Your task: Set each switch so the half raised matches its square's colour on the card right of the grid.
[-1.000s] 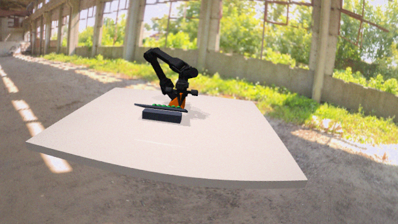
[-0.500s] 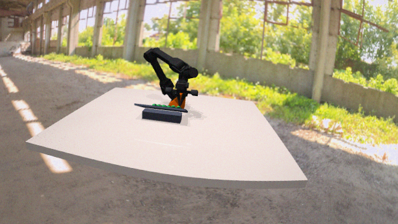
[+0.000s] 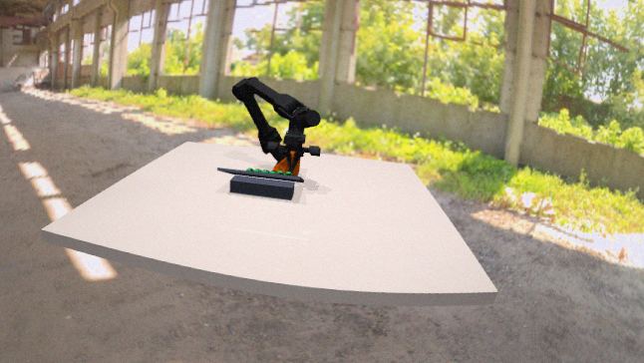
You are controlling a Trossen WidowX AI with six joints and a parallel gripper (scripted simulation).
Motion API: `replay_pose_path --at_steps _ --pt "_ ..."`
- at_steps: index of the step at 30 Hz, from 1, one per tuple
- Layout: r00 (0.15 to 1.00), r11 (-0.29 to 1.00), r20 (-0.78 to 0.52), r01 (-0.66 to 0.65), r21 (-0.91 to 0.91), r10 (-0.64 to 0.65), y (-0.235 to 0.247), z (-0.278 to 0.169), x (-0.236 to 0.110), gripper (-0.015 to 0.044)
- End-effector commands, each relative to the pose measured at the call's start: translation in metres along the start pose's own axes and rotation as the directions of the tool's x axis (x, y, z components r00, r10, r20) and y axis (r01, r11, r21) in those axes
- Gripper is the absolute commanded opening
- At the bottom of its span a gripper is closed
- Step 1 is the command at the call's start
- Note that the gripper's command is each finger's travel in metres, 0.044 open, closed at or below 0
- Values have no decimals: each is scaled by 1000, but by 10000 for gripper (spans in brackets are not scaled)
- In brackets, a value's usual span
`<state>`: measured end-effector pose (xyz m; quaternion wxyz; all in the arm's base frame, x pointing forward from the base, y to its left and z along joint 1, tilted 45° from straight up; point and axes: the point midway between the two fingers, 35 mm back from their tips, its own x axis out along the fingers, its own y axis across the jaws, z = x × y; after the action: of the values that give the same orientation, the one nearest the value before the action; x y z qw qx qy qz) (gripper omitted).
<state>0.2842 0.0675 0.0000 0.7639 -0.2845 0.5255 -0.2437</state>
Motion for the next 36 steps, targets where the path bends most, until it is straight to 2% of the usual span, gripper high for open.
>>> replay_pose_path --at_steps 1,29,31,34,36 --pt "1000 1000 2 3 -3 -3 0 0 1 0" --pt "1000 1000 2 3 -3 -3 0 0 5 0" --pt "1000 1000 -2 -3 -2 3 1 1 -7 0" --pt "1000 1000 -21 -2 -4 2 2 3 -50 0" --pt "1000 1000 -26 1 -4 -1 1 2 -61 0"
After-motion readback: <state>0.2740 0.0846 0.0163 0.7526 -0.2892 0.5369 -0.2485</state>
